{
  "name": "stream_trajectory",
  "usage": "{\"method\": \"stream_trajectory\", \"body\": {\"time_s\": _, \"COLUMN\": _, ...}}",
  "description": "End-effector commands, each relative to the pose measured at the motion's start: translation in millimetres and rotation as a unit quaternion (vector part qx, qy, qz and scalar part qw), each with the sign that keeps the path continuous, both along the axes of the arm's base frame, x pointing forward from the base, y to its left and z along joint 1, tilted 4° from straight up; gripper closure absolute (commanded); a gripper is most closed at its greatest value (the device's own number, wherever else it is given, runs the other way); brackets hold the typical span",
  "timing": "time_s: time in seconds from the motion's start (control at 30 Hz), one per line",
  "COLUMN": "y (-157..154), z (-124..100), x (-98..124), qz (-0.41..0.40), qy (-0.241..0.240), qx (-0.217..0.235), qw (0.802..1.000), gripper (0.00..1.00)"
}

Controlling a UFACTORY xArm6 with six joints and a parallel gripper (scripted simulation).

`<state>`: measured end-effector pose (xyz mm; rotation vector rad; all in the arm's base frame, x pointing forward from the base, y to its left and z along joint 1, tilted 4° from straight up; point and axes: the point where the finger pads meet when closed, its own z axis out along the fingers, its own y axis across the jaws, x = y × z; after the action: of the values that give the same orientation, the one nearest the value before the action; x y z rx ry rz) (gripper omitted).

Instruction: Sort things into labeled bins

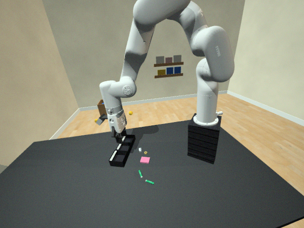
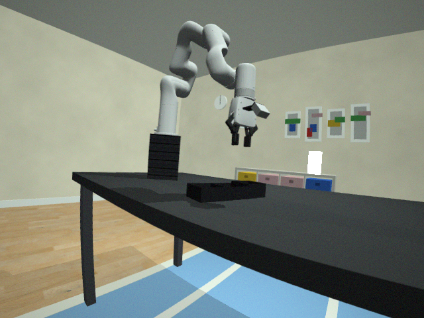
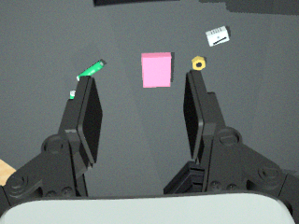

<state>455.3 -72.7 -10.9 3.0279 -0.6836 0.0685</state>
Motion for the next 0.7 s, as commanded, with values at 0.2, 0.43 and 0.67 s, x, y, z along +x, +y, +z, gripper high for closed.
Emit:
{"method": "stream_trajectory", "body": {"time_s": 0.2, "y": 13, "z": -51, "x": -48, "qz": -0.003, "qy": -0.009, "qx": -0.004, "qw": 1.000, "gripper": 0.44}}
{"method": "stream_trajectory", "body": {"time_s": 0.43, "y": 24, "z": -92, "x": -89, "qz": -0.003, "qy": -0.009, "qx": -0.004, "qw": 1.000, "gripper": 0.44}}
{"method": "stream_trajectory", "body": {"time_s": 0.67, "y": 27, "z": -102, "x": -102, "qz": -0.003, "qy": -0.009, "qx": -0.004, "qw": 1.000, "gripper": 0.44}}
